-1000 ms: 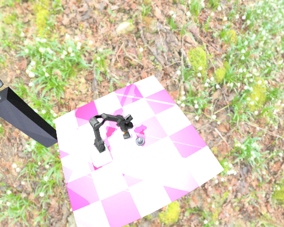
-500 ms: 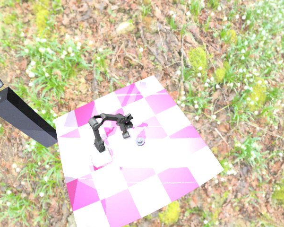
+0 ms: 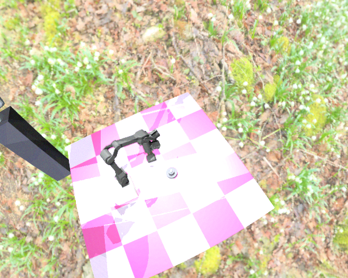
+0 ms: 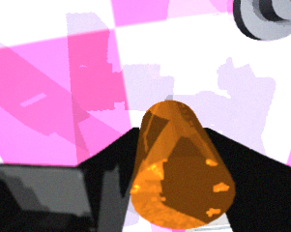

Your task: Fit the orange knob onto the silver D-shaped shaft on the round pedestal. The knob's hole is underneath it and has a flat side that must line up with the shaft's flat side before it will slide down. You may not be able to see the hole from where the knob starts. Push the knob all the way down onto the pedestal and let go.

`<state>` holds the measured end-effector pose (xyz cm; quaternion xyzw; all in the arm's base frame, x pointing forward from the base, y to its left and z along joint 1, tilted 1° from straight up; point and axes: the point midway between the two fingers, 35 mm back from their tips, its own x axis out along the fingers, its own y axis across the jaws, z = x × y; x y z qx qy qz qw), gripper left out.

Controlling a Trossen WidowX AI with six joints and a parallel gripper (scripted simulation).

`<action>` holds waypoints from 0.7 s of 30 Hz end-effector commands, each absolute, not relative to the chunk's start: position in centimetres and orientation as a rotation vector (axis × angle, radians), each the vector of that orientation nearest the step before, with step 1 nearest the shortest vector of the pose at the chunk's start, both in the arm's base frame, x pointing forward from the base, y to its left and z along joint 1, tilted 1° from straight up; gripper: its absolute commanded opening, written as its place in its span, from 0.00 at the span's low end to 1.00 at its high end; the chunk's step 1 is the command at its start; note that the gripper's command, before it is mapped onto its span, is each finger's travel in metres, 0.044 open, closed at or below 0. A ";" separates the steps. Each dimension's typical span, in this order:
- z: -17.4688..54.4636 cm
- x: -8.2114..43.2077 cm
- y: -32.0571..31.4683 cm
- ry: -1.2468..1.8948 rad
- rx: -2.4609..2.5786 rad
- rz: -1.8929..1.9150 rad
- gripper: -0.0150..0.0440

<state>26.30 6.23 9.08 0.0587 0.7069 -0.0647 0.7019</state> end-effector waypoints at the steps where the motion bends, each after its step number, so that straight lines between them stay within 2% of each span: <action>1: 10.5 26.3 6.2 1.558 0.137 -0.144 0.25; 21: 13.4 26.7 6.0 1.518 0.406 0.136 0.25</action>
